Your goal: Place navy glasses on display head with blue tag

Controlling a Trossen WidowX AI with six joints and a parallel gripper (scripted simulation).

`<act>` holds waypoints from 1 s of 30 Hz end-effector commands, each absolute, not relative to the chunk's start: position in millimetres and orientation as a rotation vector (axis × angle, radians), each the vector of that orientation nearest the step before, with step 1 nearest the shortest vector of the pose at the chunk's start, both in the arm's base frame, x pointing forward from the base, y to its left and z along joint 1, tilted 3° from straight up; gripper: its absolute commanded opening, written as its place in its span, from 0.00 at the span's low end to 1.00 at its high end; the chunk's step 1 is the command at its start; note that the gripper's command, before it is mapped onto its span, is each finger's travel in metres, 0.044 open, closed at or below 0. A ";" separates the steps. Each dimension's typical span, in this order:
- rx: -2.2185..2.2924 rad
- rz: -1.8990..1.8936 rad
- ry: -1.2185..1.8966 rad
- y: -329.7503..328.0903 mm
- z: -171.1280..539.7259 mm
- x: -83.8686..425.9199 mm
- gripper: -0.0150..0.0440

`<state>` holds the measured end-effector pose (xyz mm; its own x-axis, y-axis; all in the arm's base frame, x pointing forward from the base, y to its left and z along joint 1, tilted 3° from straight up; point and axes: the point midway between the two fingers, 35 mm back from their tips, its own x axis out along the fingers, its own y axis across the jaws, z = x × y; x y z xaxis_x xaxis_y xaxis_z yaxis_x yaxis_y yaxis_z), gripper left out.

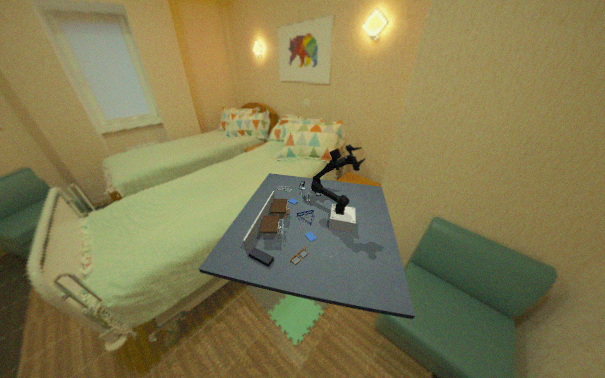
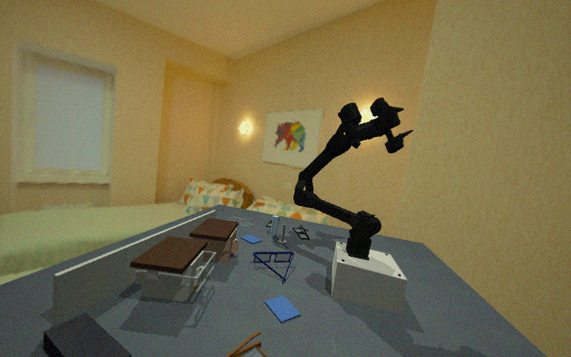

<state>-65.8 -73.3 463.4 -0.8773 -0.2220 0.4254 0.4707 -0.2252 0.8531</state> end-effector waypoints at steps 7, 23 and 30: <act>-0.295 -2.141 -1.604 -73.3 463.4 -65.8 1.00; -0.768 -2.908 -1.630 59.8 452.6 -125.8 0.33; -0.934 -3.388 -1.576 146.1 436.1 -105.6 0.25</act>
